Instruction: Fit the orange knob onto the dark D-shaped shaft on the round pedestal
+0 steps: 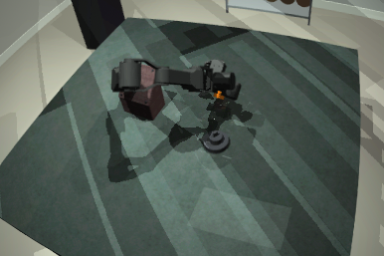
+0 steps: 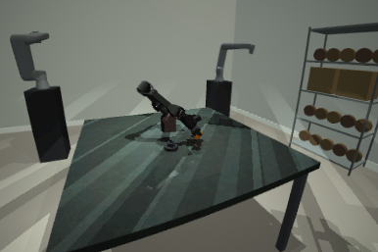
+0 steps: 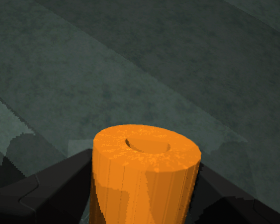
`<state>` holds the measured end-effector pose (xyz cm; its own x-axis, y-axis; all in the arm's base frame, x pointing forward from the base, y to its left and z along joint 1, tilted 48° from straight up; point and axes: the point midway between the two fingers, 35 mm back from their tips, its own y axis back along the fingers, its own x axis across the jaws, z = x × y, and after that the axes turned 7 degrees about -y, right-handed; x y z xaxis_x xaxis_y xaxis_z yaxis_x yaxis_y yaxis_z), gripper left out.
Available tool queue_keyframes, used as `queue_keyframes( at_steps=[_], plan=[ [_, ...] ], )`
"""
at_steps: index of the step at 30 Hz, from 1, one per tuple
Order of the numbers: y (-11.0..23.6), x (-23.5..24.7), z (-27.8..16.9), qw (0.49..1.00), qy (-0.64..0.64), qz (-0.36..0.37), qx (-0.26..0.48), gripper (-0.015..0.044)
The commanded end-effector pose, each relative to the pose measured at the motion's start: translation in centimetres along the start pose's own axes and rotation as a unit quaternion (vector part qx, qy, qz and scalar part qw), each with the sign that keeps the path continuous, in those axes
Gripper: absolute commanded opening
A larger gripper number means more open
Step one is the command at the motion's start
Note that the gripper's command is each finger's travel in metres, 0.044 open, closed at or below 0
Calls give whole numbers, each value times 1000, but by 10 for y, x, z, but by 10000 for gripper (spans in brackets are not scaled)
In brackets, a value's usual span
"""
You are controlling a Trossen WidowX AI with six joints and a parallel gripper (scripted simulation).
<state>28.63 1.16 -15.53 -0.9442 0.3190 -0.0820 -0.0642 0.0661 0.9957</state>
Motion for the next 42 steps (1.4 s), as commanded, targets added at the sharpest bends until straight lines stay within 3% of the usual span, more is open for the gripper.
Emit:
queue_keyframes(
  at_steps=[1,19,24,27,42],
  plan=[
    [3,1,-3,1000,3,4,-29,179],
    [13,-1,-21,984,3,25,-179,179],
    [15,-1,-20,988,3,21,-155,179],
    [13,-1,-19,986,4,22,-164,258],
    [13,-1,-19,986,4,22,-164,260]
  ],
)
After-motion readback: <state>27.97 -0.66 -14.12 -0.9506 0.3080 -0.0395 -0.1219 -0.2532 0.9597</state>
